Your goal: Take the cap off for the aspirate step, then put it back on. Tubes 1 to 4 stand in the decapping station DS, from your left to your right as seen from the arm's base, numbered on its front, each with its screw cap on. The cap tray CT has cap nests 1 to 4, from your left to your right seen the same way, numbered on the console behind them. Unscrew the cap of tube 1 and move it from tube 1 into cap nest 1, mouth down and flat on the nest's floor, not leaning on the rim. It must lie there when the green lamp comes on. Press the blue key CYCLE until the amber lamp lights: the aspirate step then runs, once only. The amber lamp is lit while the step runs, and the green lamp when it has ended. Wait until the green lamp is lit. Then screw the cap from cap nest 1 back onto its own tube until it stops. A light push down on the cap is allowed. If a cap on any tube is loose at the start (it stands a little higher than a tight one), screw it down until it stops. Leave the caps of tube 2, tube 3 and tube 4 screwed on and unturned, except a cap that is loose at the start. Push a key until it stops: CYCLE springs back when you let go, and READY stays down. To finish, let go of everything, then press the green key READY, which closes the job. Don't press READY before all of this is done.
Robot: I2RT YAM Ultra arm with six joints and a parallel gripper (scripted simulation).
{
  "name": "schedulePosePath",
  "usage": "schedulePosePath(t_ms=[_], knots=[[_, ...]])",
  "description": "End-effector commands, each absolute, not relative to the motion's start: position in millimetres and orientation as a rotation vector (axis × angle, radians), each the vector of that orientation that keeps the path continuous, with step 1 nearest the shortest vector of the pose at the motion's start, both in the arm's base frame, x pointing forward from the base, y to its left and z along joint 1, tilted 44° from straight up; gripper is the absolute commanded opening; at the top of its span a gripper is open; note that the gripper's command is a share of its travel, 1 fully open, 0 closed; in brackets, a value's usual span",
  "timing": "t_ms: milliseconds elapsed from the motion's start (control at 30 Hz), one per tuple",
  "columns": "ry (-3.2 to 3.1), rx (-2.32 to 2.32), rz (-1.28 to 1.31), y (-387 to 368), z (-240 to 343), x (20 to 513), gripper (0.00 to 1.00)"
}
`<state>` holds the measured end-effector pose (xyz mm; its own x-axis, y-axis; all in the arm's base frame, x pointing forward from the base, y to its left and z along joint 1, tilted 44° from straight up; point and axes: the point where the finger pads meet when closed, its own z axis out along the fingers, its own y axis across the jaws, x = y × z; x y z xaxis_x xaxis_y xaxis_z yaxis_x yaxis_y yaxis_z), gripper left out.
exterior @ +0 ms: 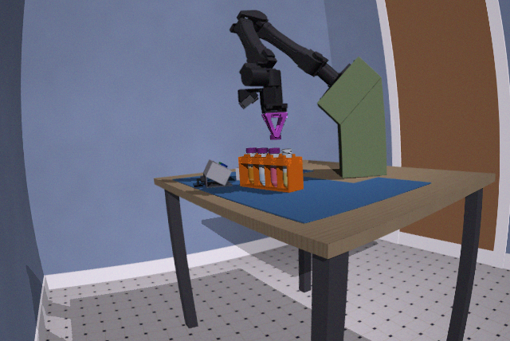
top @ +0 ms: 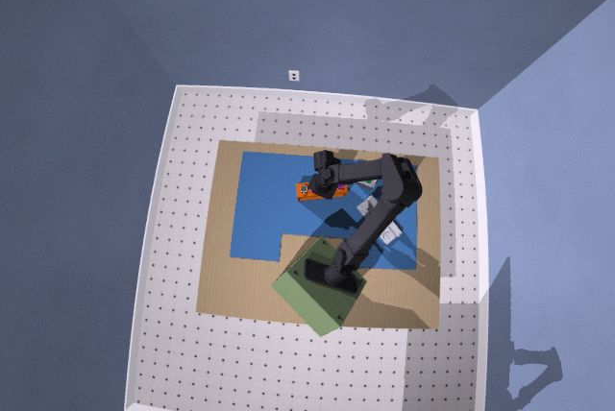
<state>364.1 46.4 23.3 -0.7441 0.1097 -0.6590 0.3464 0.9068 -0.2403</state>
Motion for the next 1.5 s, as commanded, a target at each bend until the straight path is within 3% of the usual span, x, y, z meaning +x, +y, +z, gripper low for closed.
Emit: schedulePosePath(t_ms=[0,100,967,1467], knots=[[2.319,0.573,-0.327,42.6,28.9,363.6,0.00],[2.227,0.825,-0.220,19.6,38.1,359.5,0.00],[2.223,0.825,-0.226,-149.7,106.2,329.7,0.00],[2.223,0.825,-0.226,-155.8,95.7,338.5,0.00]])
